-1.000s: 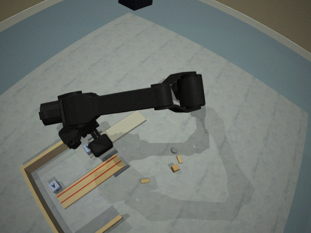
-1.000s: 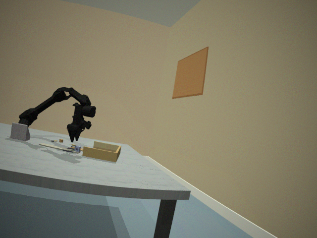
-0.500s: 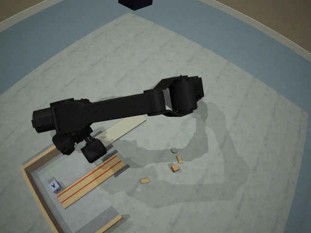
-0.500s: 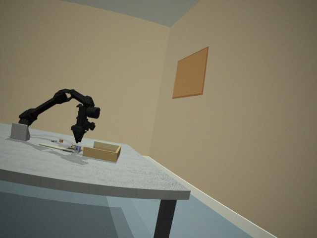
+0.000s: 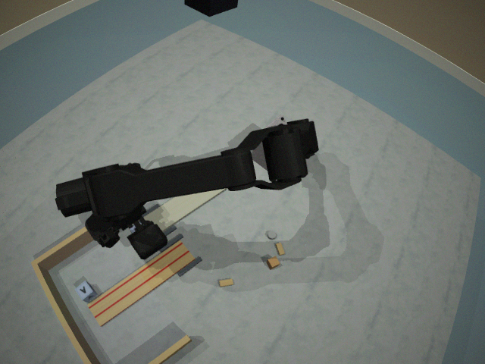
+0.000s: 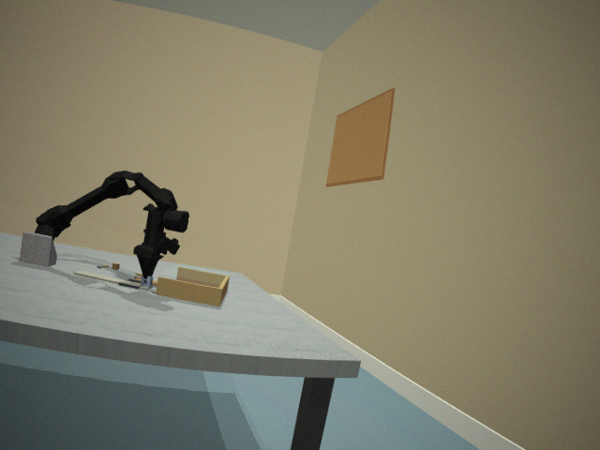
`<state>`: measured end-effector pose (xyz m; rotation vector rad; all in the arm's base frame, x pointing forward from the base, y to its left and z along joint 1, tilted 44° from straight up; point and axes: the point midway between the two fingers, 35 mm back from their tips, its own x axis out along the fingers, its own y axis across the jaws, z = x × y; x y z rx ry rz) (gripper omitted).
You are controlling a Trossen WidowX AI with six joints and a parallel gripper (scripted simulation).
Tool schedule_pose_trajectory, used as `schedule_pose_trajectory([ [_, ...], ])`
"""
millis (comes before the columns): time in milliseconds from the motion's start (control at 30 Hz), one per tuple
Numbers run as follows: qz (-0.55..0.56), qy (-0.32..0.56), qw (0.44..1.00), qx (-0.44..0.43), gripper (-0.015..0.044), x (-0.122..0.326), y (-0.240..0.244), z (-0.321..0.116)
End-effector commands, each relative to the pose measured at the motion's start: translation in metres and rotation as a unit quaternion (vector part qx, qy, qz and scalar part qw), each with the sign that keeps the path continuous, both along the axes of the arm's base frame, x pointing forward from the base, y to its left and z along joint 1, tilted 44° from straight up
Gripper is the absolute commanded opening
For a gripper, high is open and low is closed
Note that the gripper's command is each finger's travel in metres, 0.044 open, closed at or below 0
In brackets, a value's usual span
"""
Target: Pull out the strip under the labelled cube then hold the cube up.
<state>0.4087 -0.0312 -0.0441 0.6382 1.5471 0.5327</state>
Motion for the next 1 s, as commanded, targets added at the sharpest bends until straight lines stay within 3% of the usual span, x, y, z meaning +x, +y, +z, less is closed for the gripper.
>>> schedule_pose_trajectory([
  [0, -0.004, 0.003, 1.000, 0.003, 0.0250, -0.001, 0.005, -0.005],
  [400, -0.004, 0.003, 1.000, 0.004, 0.0250, -0.003, 0.016, -0.016],
  [533, 0.001, 0.001, 1.000, 0.001, 0.0145, -0.002, 0.014, -0.014],
  [767, 0.001, 0.001, 1.000, 0.001, 0.0098, -0.002, 0.014, -0.014],
  [900, 0.000, 0.001, 1.000, 0.001, 0.0000, -0.004, 0.013, -0.013],
  [967, 0.000, 0.001, 1.000, 0.001, 0.0000, -0.011, 0.009, -0.008],
])
